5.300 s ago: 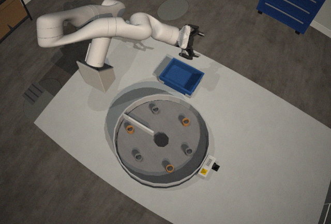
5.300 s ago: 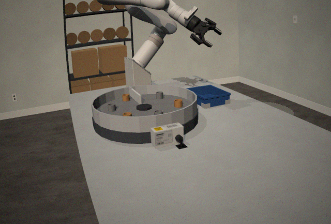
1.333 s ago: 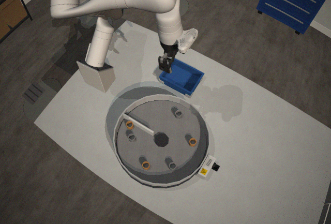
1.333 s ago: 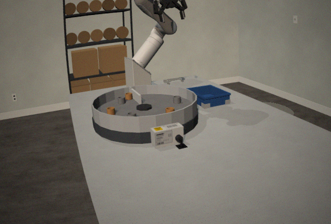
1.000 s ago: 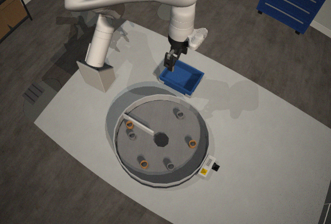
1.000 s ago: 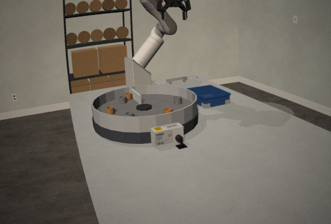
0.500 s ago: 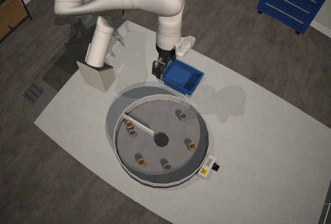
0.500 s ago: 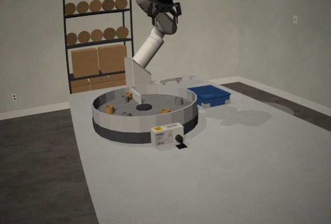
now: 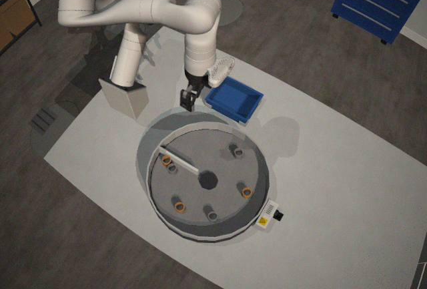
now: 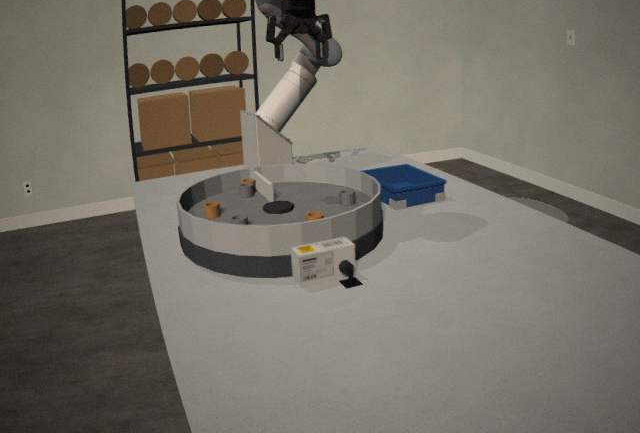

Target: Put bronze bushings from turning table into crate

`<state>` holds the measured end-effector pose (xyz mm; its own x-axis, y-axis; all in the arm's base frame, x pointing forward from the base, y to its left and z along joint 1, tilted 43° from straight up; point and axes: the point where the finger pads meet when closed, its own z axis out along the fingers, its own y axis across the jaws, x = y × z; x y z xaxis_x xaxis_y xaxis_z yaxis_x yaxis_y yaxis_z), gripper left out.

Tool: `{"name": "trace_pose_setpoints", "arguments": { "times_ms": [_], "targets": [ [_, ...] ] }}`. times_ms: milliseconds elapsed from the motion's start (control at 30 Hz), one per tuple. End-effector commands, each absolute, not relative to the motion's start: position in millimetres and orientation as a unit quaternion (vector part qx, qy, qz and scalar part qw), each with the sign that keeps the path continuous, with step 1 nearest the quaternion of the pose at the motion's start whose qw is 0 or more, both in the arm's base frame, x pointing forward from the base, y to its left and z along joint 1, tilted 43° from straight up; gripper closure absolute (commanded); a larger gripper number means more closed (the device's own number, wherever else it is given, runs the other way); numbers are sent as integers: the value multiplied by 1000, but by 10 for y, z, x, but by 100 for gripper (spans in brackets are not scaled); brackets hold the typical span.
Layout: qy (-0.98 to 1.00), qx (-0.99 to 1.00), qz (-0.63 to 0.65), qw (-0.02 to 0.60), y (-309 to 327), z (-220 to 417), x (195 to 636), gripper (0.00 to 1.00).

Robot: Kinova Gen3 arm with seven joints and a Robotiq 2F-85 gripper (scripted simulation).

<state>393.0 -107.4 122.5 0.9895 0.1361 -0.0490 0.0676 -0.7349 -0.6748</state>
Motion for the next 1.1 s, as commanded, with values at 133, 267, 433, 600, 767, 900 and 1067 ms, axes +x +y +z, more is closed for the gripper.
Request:
{"name": "trace_pose_setpoints", "arguments": {
  "times_ms": [133,267,433,600,767,900,1067],
  "targets": [
    [-50,-929,46,364,-1107,1212,3909,0],
    [-50,-929,46,363,-1138,1133,3858,0],
    [-51,-929,46,363,-1277,812,3650,0],
    [-51,-929,46,363,-1277,812,3650,0],
    [-51,-929,46,363,-1277,812,3650,0],
    [-51,-929,46,363,-1379,573,3496,0],
    [-52,-929,46,362,-1449,412,3392,0]
  ]
}}
